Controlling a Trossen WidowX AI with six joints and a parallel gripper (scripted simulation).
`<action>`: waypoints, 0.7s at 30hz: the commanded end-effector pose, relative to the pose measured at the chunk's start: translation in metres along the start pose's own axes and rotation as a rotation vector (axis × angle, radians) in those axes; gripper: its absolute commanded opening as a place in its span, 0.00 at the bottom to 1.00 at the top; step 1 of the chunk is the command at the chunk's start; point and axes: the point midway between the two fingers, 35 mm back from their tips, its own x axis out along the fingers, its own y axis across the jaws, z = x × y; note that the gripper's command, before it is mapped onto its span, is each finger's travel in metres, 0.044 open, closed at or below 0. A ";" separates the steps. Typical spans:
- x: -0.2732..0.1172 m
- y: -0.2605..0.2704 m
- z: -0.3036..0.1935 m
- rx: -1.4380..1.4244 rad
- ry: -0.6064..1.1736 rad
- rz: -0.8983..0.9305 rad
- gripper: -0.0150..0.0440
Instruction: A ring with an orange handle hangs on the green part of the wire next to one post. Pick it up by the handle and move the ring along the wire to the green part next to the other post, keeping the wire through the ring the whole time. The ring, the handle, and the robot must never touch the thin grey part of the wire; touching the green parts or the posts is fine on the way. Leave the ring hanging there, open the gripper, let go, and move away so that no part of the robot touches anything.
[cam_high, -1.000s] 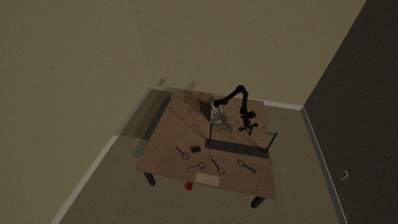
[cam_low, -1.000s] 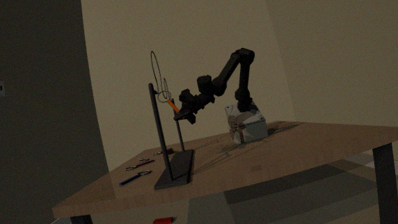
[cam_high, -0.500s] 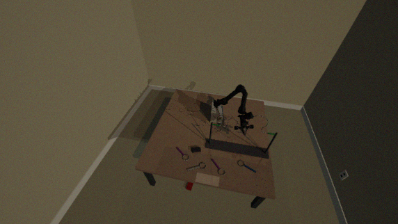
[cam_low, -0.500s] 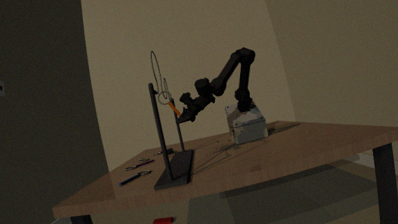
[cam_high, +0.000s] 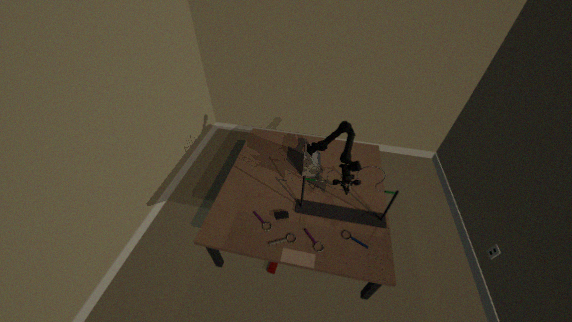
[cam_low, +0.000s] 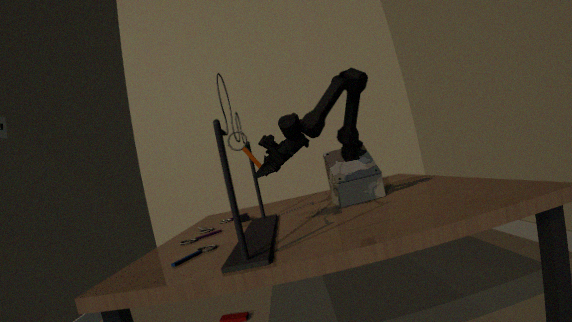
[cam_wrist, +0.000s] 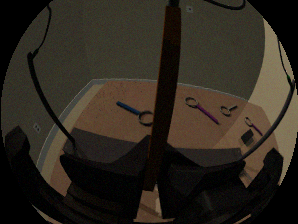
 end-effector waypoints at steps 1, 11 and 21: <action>-0.002 -0.009 -0.001 -0.023 0.007 -0.013 0.00; -0.004 -0.023 -0.001 -0.050 0.010 -0.029 0.00; -0.007 -0.040 0.000 -0.108 0.016 -0.063 0.00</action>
